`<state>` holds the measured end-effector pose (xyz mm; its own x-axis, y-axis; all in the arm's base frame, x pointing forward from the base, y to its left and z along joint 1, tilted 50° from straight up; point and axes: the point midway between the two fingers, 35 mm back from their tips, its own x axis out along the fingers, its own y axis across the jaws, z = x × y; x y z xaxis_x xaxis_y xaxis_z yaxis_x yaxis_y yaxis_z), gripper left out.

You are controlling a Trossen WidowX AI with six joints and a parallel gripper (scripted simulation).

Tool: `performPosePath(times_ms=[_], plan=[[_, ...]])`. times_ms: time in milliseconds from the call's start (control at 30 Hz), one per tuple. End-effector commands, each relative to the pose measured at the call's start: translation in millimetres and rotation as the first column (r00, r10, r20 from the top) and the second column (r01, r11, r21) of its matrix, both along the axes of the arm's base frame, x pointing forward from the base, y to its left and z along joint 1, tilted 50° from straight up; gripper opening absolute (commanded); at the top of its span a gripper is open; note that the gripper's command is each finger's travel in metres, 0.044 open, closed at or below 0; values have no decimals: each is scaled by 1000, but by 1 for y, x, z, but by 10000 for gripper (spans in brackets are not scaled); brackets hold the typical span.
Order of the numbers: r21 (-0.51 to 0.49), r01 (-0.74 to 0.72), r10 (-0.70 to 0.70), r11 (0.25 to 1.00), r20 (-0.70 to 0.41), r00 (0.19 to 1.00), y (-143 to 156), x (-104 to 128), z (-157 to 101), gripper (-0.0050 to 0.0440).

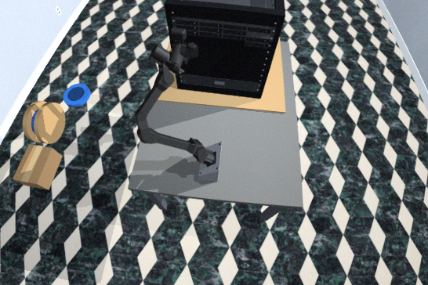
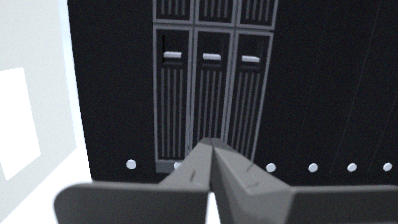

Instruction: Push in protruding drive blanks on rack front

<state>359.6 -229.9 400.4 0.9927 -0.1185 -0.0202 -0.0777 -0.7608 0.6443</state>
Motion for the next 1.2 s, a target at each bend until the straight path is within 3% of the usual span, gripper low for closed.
performPosePath(times_ms=[0,533,867,1167], plan=[[-5,4,-4,1000,3,1000,-1,-3,2,-50],[-5,4,-4,1000,3,1000,19,-5,-23,-50],[-5,4,-4,1000,3,1000,18,11,-24,-50],[-5,4,-4,1000,3,1000,17,12,-24,-50]])
